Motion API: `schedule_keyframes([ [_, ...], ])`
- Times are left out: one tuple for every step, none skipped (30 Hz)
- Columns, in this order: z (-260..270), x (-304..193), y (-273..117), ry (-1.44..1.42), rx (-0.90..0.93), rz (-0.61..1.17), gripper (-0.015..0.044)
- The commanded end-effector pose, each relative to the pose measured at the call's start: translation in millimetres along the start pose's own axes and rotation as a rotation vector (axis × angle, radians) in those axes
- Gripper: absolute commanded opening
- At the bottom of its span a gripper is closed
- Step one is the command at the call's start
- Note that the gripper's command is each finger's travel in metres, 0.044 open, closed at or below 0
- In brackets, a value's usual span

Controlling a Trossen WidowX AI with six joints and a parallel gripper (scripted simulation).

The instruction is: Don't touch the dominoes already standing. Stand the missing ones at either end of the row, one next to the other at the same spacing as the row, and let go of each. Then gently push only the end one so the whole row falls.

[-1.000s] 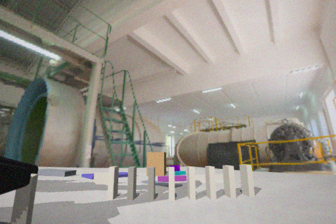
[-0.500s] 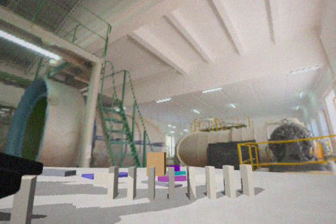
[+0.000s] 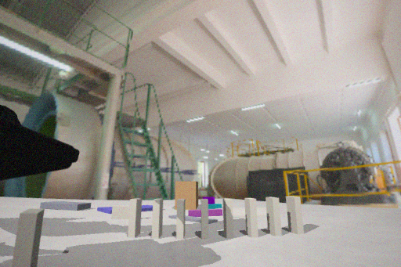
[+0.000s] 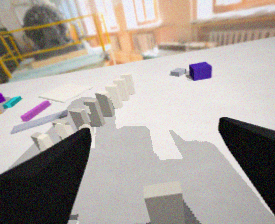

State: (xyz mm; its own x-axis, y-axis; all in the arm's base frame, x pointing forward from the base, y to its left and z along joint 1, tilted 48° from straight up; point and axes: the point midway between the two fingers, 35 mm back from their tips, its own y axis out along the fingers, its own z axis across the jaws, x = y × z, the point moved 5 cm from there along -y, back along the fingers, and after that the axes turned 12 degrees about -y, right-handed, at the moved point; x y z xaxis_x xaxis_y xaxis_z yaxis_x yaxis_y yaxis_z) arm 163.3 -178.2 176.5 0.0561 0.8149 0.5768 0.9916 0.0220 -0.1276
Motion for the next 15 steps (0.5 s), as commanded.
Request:
schedule_keyframes([
  [-13, 4, 27, 0.112, 0.051, 0.131, 0.0440],
  [-15, 6, 36, 0.148, 0.071, 0.179, 0.0440],
  [-16, 8, 43, 0.180, 0.092, 0.230, 0.0440],
  [-17, 11, 50, 0.208, 0.114, 0.282, 0.0440],
  [-17, 14, 57, 0.233, 0.136, 0.337, 0.0440],
  [-16, 17, 62, 0.258, 0.159, 0.395, 0.0440],
  [-14, 20, 67, 0.283, 0.183, 0.458, 0.0440],
  [-12, 23, 71, 0.302, 0.207, 0.523, 0.0440],
  [-9, 25, 74, 0.318, 0.231, 0.591, 0.0440],
  [-6, 28, 77, 0.328, 0.254, 0.661, 0.0440],
  [-3, 32, 78, 0.332, 0.274, 0.732, 0.0440],
  [0, 36, 78, 0.328, 0.292, 0.803, 0.0440],
  [2, 40, 78, 0.317, 0.308, 0.874, 0.0440],
  [5, 46, 78, 0.314, 0.317, 0.945, 0.0440],
  [7, 52, 76, 0.301, 0.322, 1.018, 0.0440],
])
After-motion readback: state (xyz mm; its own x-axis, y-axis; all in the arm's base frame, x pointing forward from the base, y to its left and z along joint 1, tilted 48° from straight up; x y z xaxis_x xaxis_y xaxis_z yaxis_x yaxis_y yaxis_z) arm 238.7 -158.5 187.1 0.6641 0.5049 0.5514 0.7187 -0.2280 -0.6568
